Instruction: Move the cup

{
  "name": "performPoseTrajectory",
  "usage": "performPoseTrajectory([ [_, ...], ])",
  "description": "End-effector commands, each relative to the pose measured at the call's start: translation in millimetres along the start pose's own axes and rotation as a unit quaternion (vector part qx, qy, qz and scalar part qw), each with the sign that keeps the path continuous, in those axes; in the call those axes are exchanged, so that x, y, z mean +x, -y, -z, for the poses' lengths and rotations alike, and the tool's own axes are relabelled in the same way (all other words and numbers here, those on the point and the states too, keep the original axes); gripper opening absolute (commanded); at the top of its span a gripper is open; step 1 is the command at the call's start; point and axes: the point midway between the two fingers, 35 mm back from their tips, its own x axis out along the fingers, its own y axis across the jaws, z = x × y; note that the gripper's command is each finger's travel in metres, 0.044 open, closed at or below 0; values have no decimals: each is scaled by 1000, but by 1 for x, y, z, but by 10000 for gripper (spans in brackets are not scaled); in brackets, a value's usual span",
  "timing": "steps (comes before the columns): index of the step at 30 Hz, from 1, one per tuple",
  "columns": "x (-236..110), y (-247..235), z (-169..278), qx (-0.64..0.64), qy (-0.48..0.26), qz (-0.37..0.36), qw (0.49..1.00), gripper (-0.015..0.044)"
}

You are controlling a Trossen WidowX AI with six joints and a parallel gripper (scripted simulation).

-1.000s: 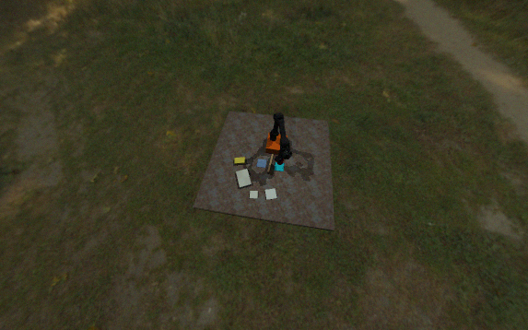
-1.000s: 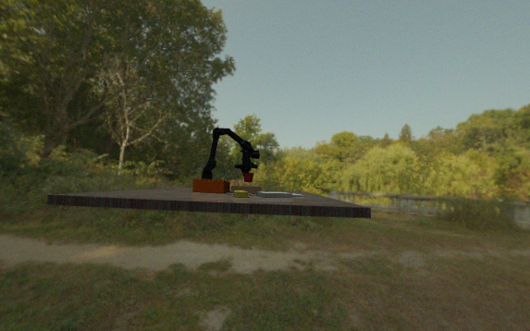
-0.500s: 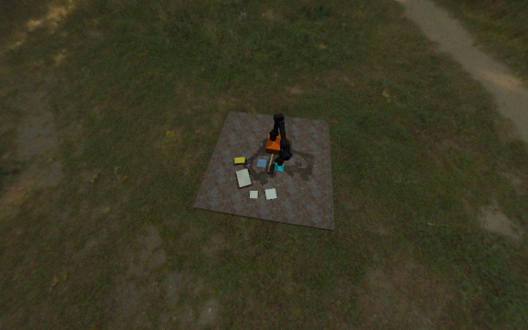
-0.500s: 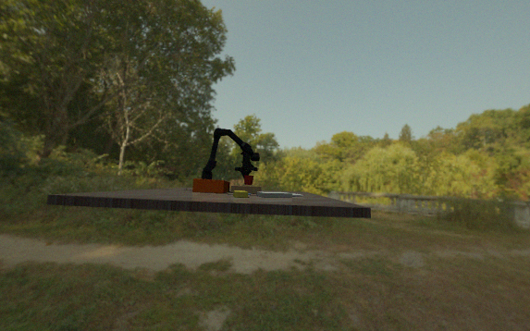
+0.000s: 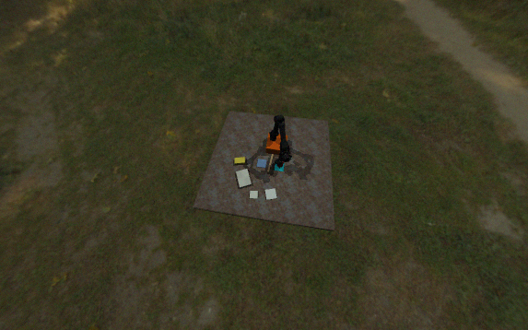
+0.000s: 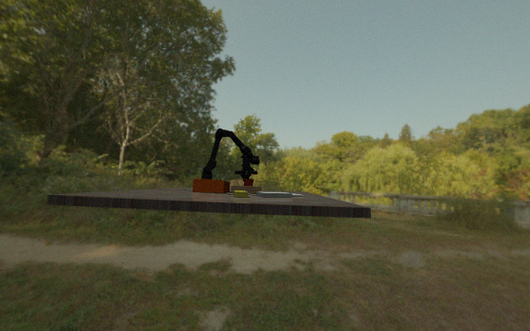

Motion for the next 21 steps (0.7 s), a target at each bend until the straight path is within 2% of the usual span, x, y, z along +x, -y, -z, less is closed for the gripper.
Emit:
performPoseTrajectory([
  [1, 10, 0, 1, 3, -4, 0, 1000, 0],
  [12, 30, -1, 3, 3, -4, 0, 1000, 0],
  [21, 27, -1, 2, 0, -2, -1, 1000, 0],
])
